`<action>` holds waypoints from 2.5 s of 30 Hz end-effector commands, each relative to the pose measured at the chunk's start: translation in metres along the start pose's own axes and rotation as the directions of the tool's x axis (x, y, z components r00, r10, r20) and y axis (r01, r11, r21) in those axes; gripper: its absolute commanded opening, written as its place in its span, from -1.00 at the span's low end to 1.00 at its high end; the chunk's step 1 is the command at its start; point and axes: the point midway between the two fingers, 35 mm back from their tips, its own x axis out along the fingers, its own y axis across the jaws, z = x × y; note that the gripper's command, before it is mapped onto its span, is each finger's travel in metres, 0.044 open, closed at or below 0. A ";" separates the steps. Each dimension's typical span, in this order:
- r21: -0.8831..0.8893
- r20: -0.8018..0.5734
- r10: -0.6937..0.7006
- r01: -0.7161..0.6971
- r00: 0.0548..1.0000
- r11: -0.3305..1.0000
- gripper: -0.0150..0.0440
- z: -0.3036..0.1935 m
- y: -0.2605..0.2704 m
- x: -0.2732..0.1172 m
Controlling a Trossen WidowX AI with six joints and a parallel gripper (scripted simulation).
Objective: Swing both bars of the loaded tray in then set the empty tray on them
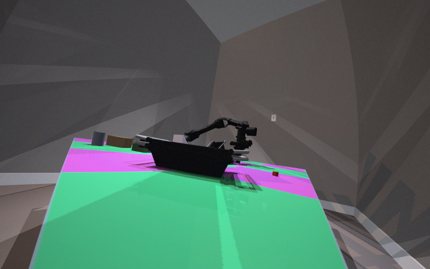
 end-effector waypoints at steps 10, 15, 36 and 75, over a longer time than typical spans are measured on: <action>0.009 0.001 0.003 -0.003 1.000 1.000 -0.20 -0.001 -0.017 -0.022; 0.009 0.001 0.002 -0.002 1.000 1.000 -0.20 -0.001 -0.030 -0.028; 0.009 0.001 0.000 0.000 1.000 1.000 -0.20 -0.001 -0.076 -0.011; 0.017 -0.002 -0.004 0.004 1.000 1.000 -0.20 -0.001 -0.073 -0.047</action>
